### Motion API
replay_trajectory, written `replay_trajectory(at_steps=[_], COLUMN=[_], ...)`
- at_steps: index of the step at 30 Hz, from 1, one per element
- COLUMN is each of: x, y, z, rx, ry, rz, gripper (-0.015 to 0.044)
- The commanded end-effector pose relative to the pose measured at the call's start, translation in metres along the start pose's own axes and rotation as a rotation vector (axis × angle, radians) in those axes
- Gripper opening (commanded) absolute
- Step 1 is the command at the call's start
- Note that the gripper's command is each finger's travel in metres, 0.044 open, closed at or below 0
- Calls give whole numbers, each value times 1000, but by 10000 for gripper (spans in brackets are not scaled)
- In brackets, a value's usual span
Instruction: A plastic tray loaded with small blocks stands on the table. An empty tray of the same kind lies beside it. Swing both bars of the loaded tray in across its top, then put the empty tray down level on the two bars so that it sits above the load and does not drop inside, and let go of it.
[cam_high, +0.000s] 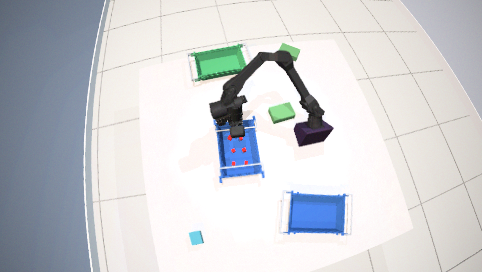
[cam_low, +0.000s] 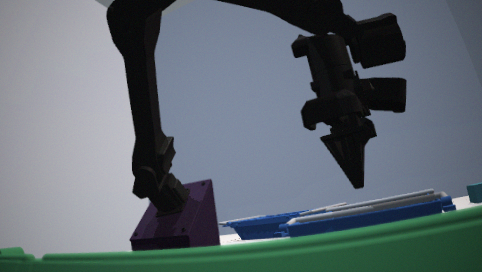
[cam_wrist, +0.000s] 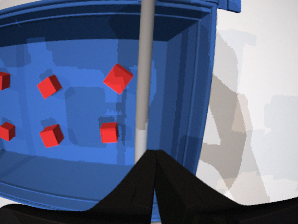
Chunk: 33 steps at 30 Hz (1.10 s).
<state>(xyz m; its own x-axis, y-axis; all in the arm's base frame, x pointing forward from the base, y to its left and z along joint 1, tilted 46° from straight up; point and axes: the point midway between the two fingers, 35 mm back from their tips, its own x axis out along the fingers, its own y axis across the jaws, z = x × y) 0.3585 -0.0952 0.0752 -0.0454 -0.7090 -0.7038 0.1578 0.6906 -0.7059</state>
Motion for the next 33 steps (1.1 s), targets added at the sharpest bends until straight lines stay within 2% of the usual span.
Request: replay_trajectory(at_steps=[1,24,30,33], x=[0,0,0,-13], y=[0,0,0,1], z=[0,0,0,2], rx=[0,0,0,0], ry=[0,0,0,0], rz=[0,0,0,3], gripper=[0,0,157,236])
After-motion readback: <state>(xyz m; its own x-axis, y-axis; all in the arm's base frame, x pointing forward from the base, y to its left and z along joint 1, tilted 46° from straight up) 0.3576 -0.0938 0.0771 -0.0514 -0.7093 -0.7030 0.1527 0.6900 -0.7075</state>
